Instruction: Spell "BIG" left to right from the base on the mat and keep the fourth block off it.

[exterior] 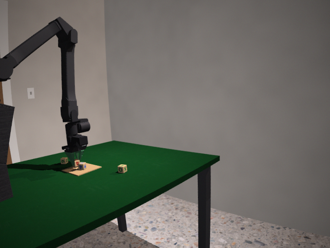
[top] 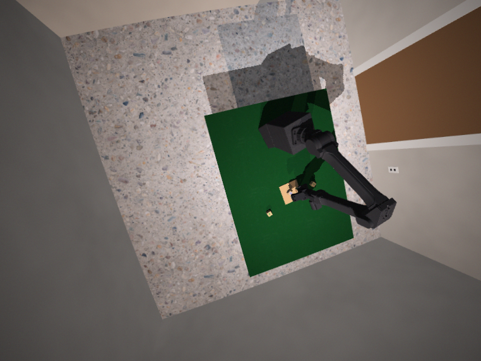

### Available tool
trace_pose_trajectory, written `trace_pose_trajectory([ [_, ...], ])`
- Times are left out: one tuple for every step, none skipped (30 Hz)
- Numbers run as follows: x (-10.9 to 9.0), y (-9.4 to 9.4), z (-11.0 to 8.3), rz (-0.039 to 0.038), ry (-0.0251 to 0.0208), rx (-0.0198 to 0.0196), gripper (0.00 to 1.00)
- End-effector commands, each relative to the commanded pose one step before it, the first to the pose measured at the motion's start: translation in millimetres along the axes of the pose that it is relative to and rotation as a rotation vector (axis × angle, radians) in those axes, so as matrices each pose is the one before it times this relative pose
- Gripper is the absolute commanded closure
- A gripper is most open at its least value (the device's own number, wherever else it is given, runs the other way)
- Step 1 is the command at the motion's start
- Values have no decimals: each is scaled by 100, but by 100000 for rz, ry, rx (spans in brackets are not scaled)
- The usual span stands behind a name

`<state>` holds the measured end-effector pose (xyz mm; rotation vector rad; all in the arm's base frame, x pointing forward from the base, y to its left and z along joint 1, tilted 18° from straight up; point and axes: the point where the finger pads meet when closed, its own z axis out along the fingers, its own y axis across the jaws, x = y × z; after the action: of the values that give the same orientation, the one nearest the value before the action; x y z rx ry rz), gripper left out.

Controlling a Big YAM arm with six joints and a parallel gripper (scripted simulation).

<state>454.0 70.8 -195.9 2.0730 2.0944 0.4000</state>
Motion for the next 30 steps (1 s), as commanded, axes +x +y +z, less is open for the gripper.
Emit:
trace_pose_trajectory([
  [-628,-882,549,178,-824,1411,73],
  [0,0,0,0,0,0,73],
  [0,0,0,0,0,0,73],
  [0,0,0,0,0,0,73],
  [0,0,0,0,0,0,73],
  [0,0,0,0,0,0,73],
  [0,0,0,0,0,0,73],
  [0,0,0,0,0,0,73],
  [0,0,0,0,0,0,73],
  [0,1,0,0,0,-2,73],
  [1,6,2,0,2,-15,73],
  [2,14,4,-1,5,-36,73],
  [4,26,7,-2,9,-65,73],
  [6,38,11,-2,13,-96,73],
  [8,51,15,-3,18,-130,73],
  [10,64,19,-4,22,-162,73],
  [9,49,22,-2,12,-84,73],
  [7,33,25,0,2,-3,73],
  [0,0,0,0,0,0,73],
  [0,0,0,0,0,0,73],
  [4,10,28,2,-12,101,73],
  [16,100,29,-6,35,-251,73],
  [17,102,30,-6,36,-259,73],
  [11,62,30,-3,14,-96,73],
  [6,26,30,1,-5,47,73],
  [8,37,28,-1,2,-7,73],
  [5,21,23,-2,12,-79,73],
  [6,27,20,-3,16,-114,73],
  [1,-7,17,0,-3,27,73],
  [-3,-35,14,3,-18,138,73],
])
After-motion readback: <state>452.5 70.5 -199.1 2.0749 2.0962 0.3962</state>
